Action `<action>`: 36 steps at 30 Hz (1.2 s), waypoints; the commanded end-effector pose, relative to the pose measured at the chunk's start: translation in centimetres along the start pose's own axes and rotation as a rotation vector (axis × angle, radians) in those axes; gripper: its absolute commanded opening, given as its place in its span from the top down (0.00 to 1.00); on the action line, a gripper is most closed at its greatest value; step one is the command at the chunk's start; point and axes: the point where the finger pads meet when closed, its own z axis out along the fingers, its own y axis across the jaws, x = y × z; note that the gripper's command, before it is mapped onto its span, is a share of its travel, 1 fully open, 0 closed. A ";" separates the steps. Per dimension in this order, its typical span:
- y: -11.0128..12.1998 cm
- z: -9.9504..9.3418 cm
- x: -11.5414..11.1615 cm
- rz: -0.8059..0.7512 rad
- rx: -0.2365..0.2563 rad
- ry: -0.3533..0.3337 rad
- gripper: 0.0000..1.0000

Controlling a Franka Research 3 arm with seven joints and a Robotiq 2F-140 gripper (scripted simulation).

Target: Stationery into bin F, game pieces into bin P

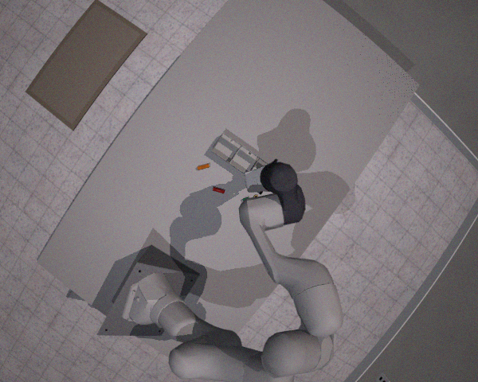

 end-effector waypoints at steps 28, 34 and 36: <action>0.5 2.7 0.1 0.005 -0.007 0.004 0.87; 0.5 2.7 0.1 0.005 -0.007 0.004 0.81; 0.5 2.7 0.1 0.005 -0.007 0.004 0.81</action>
